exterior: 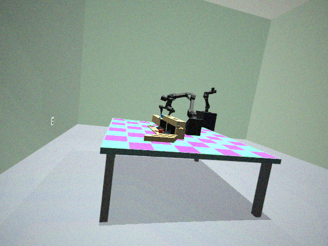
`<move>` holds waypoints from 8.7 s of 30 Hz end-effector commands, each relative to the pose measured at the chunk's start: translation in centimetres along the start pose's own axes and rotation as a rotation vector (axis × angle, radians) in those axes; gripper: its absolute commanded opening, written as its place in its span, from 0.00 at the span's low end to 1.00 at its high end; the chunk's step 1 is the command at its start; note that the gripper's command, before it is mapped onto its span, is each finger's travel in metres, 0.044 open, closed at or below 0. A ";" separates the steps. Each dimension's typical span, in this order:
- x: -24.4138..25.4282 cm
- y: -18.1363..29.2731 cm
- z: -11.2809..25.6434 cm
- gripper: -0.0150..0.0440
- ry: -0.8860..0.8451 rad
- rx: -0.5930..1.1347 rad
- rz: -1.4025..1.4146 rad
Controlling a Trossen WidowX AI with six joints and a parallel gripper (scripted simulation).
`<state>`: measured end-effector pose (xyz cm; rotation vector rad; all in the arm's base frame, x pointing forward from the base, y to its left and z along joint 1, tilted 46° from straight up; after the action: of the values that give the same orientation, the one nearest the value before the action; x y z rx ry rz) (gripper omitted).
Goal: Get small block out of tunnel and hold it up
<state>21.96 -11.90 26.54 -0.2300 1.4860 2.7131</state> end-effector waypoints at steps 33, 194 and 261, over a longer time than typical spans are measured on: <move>0.5 1.8 -2.9 0.82 0.017 0.011 -0.023; 0.4 -3.2 -2.6 0.25 0.015 0.003 -0.017; 0.5 -0.9 -2.5 0.37 0.025 0.000 -0.023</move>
<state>21.83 -13.48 24.38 -0.2680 1.4871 2.7115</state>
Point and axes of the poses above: the point midway between the two fingers, 35 mm back from their tips, its own z axis back along the fingers, its own x axis across the jaws, y = z × x, the point moved 7 cm from there along z, back along the fingers, and after that the axes turned 1 degree about -z, right-handed, at the moved point
